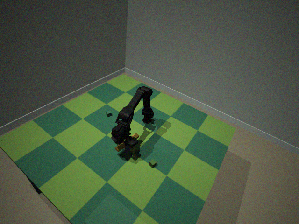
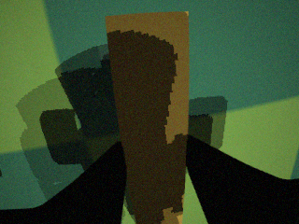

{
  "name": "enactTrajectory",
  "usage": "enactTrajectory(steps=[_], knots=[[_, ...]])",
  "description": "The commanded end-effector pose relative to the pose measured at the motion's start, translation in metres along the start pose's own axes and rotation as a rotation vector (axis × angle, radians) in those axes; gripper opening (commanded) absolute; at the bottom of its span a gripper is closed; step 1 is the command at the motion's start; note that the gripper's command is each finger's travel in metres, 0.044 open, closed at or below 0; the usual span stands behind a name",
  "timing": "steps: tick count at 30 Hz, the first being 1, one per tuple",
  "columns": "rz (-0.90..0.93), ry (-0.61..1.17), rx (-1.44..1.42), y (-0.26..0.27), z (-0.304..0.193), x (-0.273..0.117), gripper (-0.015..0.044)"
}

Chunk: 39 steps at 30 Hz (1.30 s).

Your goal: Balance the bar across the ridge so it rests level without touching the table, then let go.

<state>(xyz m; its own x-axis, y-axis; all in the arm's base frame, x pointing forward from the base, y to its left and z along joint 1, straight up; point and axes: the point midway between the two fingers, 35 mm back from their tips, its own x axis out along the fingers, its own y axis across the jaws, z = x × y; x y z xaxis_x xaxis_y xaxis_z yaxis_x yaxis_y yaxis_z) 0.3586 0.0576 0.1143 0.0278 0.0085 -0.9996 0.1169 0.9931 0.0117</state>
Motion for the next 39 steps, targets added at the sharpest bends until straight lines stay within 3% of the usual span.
enactTrajectory(steps=[1,39], knots=[[-0.004,-0.001,0.001,-0.0008,0.0002,0.0009,0.0000],[-0.004,-0.001,0.001,-0.0008,0.0001,0.0041,0.0000]])
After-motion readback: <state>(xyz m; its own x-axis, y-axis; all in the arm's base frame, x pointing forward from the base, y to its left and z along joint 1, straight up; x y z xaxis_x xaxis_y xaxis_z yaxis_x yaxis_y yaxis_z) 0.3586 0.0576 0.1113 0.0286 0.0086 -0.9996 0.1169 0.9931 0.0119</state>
